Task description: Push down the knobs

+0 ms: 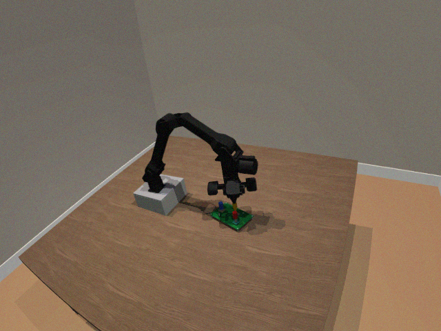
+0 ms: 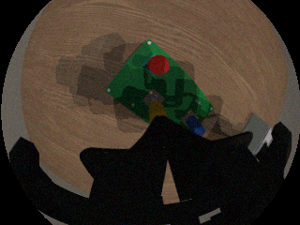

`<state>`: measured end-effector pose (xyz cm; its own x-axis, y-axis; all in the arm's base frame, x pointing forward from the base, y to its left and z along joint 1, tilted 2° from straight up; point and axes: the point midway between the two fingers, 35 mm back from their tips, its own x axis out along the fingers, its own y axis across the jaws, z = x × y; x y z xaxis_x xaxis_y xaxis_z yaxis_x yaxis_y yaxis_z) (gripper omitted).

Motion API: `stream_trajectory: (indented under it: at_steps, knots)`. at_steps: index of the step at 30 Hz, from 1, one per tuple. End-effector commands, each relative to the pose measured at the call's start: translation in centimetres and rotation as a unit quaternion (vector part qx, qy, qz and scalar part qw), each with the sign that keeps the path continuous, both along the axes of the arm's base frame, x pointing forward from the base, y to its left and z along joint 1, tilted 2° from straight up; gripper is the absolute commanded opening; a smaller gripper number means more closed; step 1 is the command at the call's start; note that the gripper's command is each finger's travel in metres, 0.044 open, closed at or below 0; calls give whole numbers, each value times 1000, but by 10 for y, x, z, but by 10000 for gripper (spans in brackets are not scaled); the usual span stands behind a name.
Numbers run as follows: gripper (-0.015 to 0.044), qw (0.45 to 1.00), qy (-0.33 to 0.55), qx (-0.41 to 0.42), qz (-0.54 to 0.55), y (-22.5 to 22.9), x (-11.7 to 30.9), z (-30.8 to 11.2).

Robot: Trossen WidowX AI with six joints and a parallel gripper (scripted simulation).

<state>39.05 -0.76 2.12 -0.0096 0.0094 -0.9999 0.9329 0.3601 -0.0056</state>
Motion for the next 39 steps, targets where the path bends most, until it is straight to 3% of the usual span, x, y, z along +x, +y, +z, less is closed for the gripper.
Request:
stream_trajectory:
  at_steps: [1,39]
  knots:
    - [0,1000,0,-1,-2,0,1,-6]
    - [0,1000,0,-1,-2,0,1,-17]
